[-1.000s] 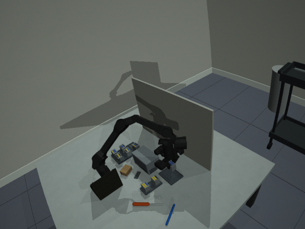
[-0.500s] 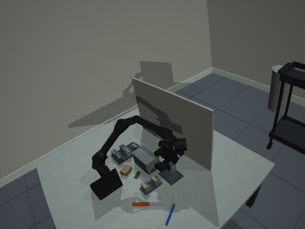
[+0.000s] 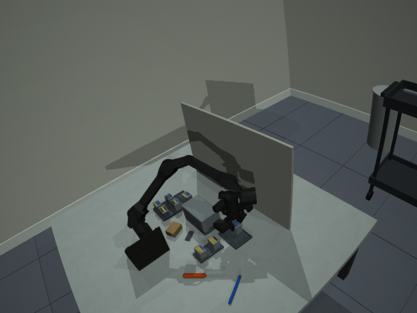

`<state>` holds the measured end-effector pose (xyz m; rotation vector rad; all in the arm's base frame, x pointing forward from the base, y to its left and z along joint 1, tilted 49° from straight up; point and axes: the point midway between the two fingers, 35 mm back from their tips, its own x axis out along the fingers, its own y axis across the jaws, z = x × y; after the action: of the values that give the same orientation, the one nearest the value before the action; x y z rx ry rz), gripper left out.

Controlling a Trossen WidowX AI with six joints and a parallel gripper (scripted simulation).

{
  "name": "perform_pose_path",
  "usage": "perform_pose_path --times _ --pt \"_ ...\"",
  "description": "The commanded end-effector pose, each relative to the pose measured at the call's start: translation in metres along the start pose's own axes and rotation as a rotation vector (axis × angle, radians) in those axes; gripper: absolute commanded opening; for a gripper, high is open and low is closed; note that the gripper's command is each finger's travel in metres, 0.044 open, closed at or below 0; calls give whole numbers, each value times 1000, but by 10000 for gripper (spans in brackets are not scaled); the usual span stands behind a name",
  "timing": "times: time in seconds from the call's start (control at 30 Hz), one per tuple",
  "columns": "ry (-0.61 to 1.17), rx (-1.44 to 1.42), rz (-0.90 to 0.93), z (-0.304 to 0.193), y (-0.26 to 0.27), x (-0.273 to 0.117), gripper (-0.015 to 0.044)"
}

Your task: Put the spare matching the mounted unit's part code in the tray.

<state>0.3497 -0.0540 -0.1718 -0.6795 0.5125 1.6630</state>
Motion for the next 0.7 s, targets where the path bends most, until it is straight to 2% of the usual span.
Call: perform_pose_path --times 0.0,0.67 --pt "-4 3 -3 1 0 4 0" --pt "-7 3 -3 3 3 21 0"
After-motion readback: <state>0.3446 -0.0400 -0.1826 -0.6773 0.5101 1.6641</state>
